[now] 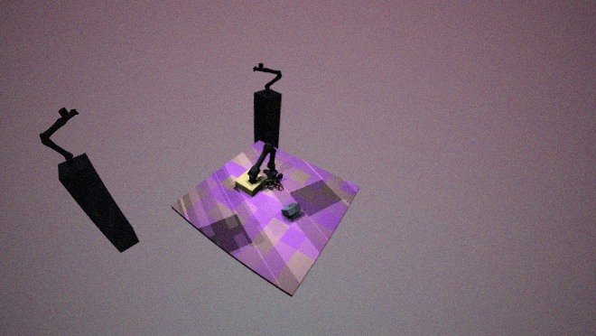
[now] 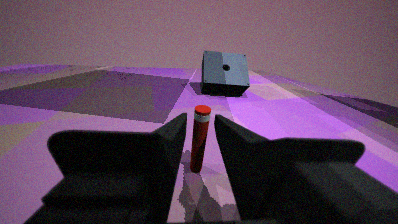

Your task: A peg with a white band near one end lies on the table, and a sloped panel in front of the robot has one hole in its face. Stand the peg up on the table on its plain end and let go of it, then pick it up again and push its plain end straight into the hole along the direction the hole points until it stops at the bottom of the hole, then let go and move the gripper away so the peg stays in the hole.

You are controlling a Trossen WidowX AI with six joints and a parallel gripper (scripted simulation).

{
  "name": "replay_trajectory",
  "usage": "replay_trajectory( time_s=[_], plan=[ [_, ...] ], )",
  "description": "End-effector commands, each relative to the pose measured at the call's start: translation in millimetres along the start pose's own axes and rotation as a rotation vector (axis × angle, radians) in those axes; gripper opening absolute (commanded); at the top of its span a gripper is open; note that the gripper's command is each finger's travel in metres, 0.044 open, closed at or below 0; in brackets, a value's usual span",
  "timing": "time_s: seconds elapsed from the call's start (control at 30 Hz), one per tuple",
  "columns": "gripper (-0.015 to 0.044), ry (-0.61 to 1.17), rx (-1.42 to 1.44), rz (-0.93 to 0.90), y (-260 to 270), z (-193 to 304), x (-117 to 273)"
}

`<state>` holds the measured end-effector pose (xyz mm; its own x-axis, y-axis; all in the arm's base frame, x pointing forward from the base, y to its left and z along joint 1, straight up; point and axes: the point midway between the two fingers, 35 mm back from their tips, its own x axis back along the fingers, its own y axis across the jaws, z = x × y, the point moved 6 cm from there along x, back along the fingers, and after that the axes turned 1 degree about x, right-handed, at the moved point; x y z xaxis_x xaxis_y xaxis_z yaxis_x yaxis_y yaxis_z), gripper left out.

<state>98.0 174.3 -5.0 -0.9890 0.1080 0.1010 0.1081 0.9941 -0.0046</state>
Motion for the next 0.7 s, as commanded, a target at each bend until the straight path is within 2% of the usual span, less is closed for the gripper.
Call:
replay_trajectory(
  time_s=[0.0, 0.2, 0.57, 0.6, 0.67],
  plan=[
    [0.0130, 0.000, 0.001, 0.000, 0.0, 0.0, 0.0],
    [0.0130, 0.000, 0.001, 0.000, 0.0, 0.0, 0.0],
    [0.0419, 0.000, 0.001, 0.000, 0.0, 0.0, 0.0],
    [0.0440, 0.000, 0.001, 0.000, 0.0, 0.0, 0.0],
    [0.0440, 0.000, 0.001, 0.000, 0.0, 0.0, 0.0]
  ],
)
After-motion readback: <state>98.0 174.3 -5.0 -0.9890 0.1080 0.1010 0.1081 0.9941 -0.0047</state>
